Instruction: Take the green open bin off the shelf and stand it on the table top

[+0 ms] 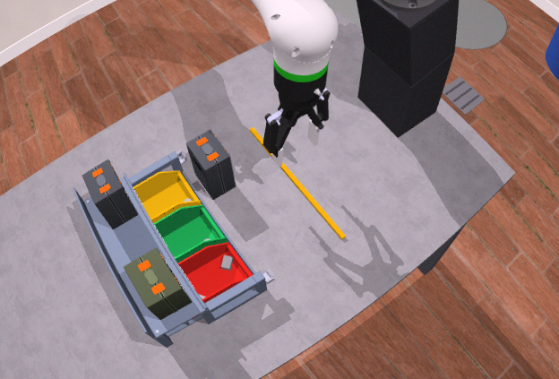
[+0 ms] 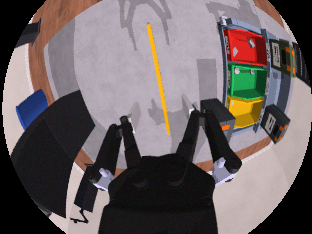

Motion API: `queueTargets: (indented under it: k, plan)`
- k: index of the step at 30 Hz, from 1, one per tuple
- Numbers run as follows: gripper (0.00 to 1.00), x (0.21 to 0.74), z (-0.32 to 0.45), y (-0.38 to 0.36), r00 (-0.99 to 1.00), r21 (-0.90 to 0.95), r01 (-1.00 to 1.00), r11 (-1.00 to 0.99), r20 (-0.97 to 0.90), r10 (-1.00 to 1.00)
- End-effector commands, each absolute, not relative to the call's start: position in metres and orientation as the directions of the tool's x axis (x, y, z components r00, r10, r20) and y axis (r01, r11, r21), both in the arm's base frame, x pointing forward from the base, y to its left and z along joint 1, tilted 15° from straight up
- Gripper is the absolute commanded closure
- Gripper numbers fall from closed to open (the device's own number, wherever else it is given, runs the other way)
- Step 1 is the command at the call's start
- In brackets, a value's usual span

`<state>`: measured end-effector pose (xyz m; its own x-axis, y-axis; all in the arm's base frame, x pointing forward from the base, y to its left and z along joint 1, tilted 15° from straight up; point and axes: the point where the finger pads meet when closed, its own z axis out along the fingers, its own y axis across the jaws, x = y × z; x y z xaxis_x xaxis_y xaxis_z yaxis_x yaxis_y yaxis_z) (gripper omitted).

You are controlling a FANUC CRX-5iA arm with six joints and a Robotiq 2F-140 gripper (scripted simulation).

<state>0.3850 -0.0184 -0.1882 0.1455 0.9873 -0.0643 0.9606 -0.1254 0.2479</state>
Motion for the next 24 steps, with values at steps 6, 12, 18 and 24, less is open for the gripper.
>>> queueTargets:
  k: [6, 12, 18, 24]
  plan:
    - [0.43, 0.3849, -0.1882, -0.0186, 0.138, 0.256, 0.959, -0.125, -0.034, 0.99]
    - [0.43, 0.3849, -0.1882, -0.0186, 0.138, 0.256, 0.959, -0.125, -0.034, 0.99]
    - [0.43, 0.3849, -0.1882, -0.0186, 0.138, 0.256, 0.959, -0.125, -0.034, 0.99]
    - [0.43, 0.385, -0.1882, -0.0184, 0.144, 0.25, 0.96, -0.125, -0.058, 0.988]
